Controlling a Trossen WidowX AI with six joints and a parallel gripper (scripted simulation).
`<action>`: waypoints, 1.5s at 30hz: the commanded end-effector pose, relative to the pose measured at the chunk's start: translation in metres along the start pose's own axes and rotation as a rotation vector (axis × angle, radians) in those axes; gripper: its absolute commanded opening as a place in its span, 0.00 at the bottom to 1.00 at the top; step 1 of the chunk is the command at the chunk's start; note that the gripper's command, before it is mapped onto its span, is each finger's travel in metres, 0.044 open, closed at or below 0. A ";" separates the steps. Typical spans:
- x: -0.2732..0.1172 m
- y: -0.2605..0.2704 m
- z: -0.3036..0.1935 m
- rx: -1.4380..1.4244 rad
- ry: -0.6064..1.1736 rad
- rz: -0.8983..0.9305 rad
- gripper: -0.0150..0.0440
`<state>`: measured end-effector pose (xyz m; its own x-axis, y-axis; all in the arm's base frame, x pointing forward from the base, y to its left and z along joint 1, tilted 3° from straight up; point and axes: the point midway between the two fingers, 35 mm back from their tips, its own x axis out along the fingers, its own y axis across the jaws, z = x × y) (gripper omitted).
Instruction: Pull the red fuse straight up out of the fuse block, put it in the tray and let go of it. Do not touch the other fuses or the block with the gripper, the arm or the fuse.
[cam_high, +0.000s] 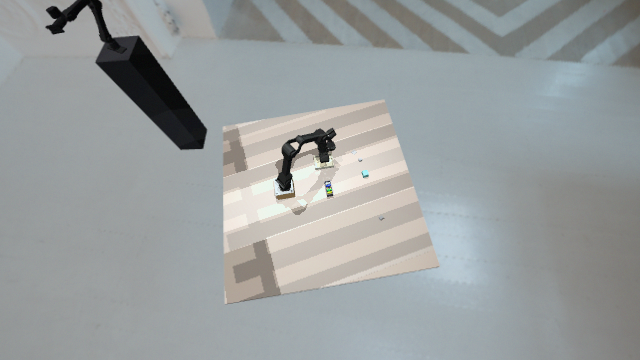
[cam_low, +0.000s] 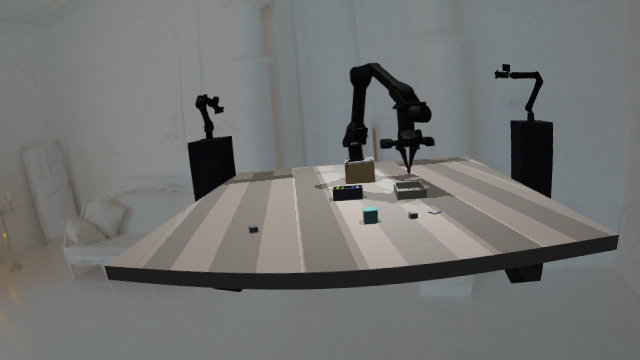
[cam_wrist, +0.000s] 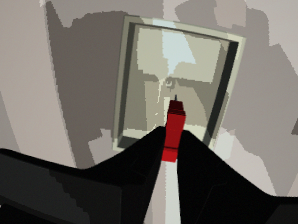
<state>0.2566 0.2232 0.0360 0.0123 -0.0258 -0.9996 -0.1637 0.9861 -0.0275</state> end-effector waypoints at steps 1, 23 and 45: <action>0.006 0.001 0.000 0.005 0.005 -0.001 0.25; 0.039 0.001 -0.001 0.005 0.005 -0.001 0.25; -0.001 0.001 -0.001 0.005 0.005 -0.001 0.81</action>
<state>0.2572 0.2244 0.0336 0.0130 -0.0252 -0.9996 -0.1622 0.9864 -0.0270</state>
